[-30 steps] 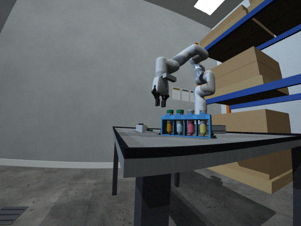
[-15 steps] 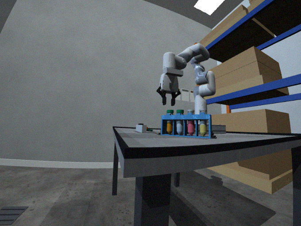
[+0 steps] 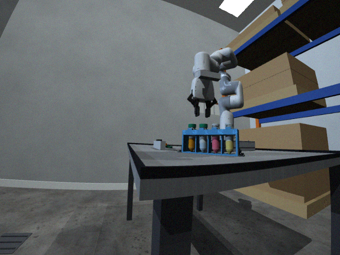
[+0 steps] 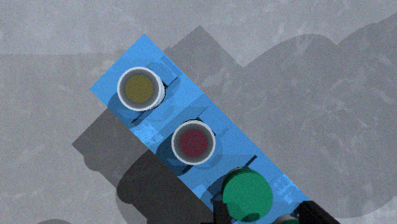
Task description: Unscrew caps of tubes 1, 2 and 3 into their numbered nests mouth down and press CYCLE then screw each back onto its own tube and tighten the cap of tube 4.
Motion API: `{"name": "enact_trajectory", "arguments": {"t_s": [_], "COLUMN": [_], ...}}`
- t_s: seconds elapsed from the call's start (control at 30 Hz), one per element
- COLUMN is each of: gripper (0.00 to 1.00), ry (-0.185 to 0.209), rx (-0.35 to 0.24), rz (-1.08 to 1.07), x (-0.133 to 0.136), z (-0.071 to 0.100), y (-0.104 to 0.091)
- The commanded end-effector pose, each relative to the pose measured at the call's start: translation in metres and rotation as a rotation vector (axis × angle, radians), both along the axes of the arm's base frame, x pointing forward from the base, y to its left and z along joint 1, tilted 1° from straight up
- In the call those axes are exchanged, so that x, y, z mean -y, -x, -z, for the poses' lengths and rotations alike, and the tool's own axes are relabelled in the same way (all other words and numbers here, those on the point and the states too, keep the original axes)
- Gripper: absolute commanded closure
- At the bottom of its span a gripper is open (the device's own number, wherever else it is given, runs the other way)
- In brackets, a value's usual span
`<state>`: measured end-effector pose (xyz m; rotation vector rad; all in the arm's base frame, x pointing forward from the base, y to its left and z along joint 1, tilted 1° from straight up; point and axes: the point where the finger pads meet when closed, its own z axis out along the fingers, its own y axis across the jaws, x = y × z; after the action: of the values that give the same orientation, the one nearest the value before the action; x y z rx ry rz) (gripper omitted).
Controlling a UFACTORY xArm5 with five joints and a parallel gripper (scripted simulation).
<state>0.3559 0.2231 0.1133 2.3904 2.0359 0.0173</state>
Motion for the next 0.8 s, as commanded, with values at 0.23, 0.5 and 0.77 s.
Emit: {"name": "enact_trajectory", "arguments": {"t_s": [0.23,0.5,0.77], "gripper": [0.54,0.54,0.54], "ry": [-0.013,-0.013,-0.013], "rx": [-0.004,-0.004,-0.004], "rz": [0.003,0.003,0.003], "x": [-0.006,-0.007,-0.007], "z": [0.011,0.034,0.034], "y": [0.0,0.0,0.0]}}
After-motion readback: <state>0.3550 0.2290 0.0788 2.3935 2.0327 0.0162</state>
